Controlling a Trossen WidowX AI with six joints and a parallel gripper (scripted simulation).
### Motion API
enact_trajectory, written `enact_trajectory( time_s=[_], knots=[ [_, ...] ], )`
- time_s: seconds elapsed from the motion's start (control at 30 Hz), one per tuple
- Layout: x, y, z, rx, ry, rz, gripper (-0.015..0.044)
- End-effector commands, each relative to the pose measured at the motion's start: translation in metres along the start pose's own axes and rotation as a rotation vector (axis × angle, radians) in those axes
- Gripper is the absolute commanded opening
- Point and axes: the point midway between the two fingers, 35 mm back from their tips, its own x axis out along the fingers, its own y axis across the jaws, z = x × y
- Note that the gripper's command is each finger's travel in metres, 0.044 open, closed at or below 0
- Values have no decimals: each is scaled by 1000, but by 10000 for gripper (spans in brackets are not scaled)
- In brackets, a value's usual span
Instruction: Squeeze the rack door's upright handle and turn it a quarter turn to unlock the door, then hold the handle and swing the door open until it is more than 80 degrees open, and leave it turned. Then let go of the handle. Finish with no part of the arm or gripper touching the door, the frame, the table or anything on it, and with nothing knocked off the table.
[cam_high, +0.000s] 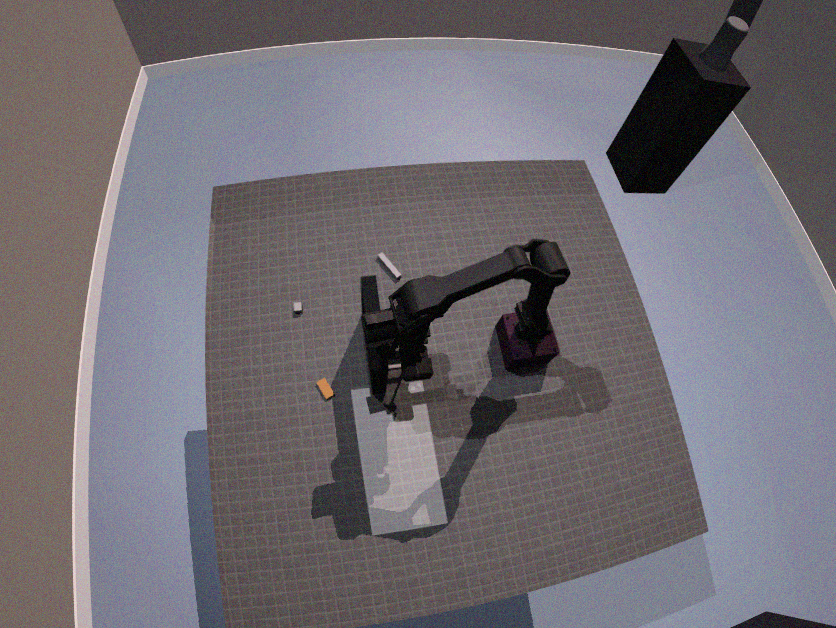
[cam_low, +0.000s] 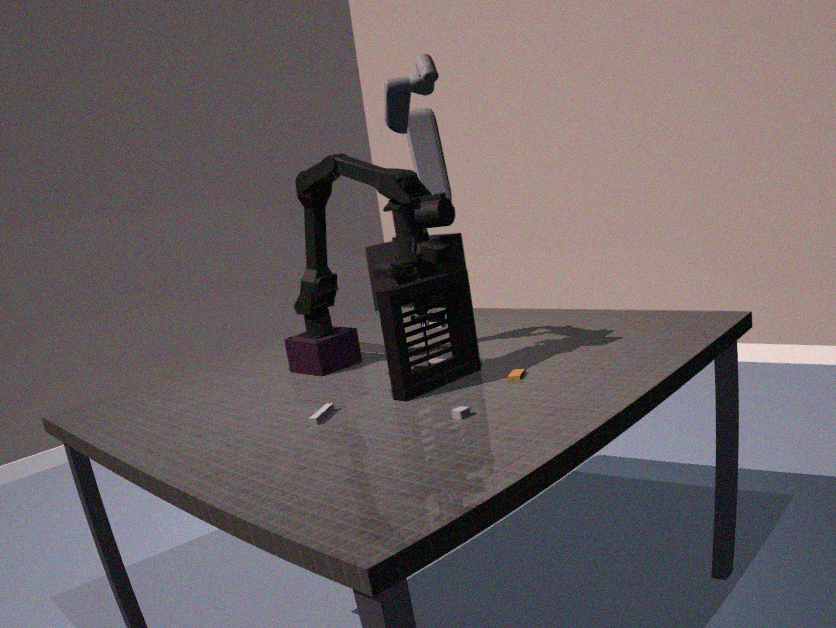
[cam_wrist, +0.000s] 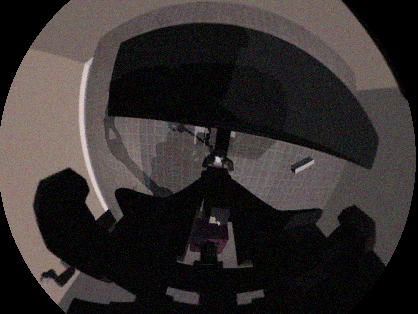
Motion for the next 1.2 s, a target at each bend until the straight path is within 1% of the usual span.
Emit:
enact_trajectory(
  time_s=[0.0,0.1,0.17,1.17],
  knots=[
    [2,0,-1,-4,4,-1,17],
    [2,0,-1,-12,4,-1,17],
    [2,0,-1,-77,3,-1,17],
    [2,0,-1,-1556,3,2,17]
  ],
)
